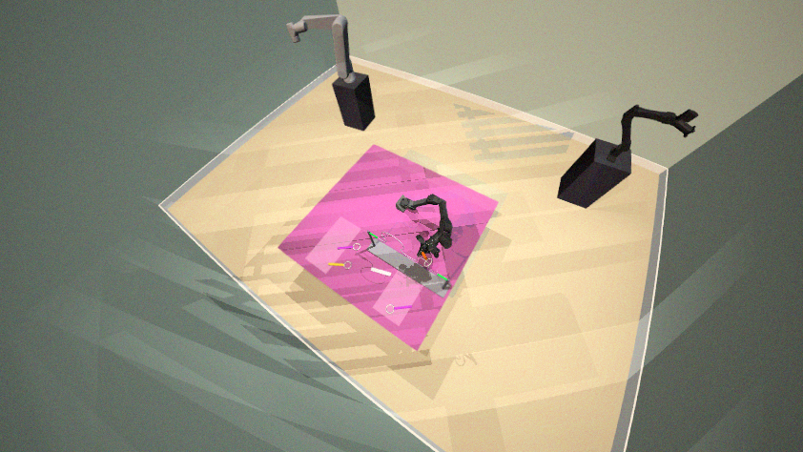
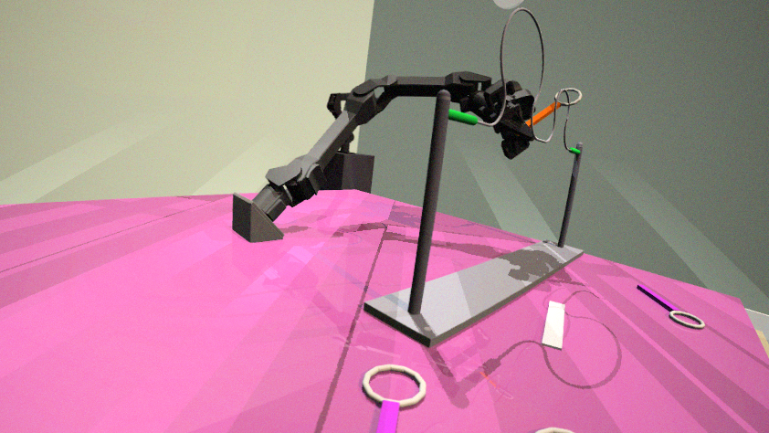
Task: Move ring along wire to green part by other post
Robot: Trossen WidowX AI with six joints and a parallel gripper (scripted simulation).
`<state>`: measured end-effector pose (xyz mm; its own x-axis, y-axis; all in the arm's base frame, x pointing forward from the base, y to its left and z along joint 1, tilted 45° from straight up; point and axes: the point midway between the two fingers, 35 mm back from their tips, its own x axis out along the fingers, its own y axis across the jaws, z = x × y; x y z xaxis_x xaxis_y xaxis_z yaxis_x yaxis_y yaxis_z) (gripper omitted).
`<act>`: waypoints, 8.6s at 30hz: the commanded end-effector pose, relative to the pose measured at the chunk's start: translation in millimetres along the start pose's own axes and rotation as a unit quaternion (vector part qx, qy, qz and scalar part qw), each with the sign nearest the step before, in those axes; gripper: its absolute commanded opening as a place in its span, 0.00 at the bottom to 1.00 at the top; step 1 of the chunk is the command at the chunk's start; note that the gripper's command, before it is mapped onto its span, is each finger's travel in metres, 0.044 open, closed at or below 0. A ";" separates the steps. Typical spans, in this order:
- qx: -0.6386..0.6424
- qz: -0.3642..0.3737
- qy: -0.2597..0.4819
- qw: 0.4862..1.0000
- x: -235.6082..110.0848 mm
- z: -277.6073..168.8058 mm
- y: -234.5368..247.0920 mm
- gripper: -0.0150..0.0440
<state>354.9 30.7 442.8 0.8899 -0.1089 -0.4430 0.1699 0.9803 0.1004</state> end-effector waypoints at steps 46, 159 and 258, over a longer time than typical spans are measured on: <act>0.459 0.264 -0.009 0.848 -17.3 33.2 66.1 0.00; 0.623 0.356 -0.015 0.696 1.6 0.0 118.1 0.00; 0.044 0.043 -0.003 0.998 92.2 -164.6 -52.2 0.00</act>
<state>361.0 7.7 255.9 0.9131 0.0085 -0.4077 0.1171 0.9522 0.2821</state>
